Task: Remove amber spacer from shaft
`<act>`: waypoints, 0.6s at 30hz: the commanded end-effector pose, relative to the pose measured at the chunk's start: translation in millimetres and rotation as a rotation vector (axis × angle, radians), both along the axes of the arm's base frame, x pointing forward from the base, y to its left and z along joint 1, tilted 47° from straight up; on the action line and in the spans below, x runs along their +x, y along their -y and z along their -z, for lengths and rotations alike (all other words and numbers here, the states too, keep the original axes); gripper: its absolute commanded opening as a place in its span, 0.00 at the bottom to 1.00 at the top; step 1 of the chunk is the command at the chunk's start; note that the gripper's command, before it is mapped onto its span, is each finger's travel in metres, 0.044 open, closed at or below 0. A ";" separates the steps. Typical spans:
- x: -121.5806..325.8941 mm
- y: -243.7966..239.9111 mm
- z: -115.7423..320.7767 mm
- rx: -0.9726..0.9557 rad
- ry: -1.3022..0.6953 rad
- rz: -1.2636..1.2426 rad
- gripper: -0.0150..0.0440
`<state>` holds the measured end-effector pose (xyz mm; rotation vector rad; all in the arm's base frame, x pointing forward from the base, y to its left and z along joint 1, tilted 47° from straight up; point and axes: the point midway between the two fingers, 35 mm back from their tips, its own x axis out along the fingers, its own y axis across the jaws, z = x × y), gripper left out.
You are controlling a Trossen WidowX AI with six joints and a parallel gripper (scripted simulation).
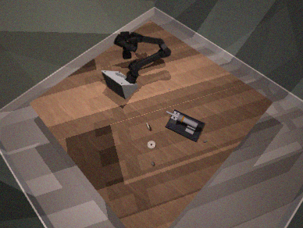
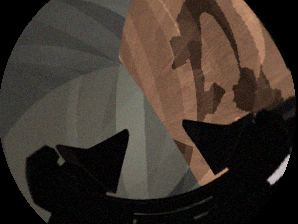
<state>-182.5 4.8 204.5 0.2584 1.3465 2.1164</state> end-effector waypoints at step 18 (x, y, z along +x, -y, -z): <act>70.7 197.3 121.7 0.332 0.837 -1.028 1.00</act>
